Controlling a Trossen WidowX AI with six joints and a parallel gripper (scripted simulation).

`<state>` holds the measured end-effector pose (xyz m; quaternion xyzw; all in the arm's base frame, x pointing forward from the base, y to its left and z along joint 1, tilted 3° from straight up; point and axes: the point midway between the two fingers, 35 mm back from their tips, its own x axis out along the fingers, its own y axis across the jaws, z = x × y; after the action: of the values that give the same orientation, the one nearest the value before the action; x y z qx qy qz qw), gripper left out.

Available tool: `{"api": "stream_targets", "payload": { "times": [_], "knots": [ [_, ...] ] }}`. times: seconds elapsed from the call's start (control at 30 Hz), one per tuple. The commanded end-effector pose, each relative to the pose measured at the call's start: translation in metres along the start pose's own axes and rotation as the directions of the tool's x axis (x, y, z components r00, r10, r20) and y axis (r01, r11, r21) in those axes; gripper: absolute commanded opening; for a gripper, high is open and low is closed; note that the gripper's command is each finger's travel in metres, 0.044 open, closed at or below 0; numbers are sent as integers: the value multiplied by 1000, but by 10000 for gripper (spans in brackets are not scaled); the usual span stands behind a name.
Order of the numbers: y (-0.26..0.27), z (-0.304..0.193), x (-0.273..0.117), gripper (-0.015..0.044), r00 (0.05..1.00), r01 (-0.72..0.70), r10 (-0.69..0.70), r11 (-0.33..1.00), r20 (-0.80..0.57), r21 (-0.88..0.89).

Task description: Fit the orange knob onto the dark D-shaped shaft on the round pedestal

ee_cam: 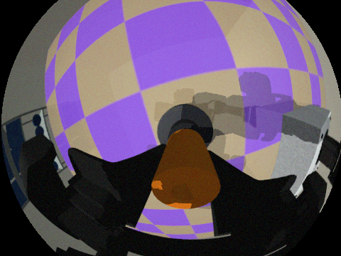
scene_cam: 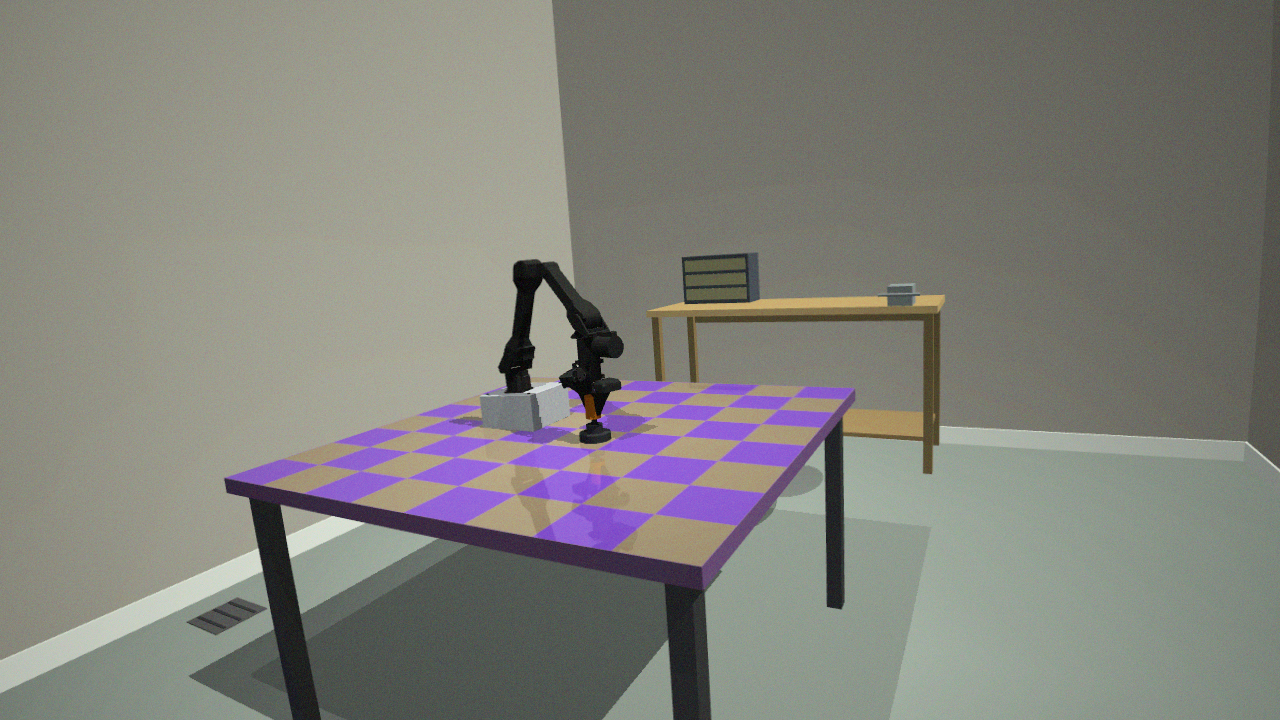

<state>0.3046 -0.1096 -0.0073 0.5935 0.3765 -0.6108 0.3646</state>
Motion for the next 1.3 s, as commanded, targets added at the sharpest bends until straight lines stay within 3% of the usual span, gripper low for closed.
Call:
{"api": "stream_targets", "payload": {
  "times": [0.0,1.27],
  "knots": [
    [1,0,0,0,1000,-5,5,1000,2,-4],
    [2,0,-5,0,1000,-5,5,990,2,139]
  ]
}}
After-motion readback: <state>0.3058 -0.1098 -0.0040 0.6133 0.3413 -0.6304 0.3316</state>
